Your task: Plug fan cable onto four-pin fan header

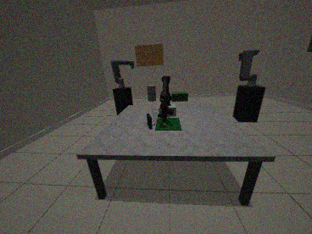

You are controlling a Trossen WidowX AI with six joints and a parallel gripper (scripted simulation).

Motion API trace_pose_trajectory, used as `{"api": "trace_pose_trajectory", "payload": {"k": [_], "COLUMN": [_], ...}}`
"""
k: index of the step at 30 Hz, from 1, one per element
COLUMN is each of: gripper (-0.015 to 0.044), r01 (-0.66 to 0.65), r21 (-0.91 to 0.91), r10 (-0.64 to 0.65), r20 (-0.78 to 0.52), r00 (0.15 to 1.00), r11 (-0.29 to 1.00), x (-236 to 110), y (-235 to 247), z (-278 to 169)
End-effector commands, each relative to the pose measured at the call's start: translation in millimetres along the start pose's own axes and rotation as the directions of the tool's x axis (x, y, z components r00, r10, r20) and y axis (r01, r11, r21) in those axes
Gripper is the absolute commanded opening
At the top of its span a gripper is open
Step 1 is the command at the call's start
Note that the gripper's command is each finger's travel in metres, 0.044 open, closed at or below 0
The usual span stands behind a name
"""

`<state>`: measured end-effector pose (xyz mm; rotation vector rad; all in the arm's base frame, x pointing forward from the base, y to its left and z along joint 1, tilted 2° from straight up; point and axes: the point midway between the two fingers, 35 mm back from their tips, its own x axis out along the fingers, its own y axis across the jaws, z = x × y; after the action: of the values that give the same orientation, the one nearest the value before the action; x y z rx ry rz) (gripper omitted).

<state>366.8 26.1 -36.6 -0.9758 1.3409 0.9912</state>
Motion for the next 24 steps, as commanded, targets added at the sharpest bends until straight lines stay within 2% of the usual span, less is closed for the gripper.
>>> {"api": "trace_pose_trajectory", "payload": {"k": [1,24], "gripper": [0.0,0.0], "r01": [0.002,0.002], "r21": [0.006,0.006], "r10": [-0.002,-0.002], "r20": [-0.001,-0.001], "r00": [1.0,1.0], "r11": [1.0,1.0], "x": [1,11], "y": [0,0], "z": [0,0]}}
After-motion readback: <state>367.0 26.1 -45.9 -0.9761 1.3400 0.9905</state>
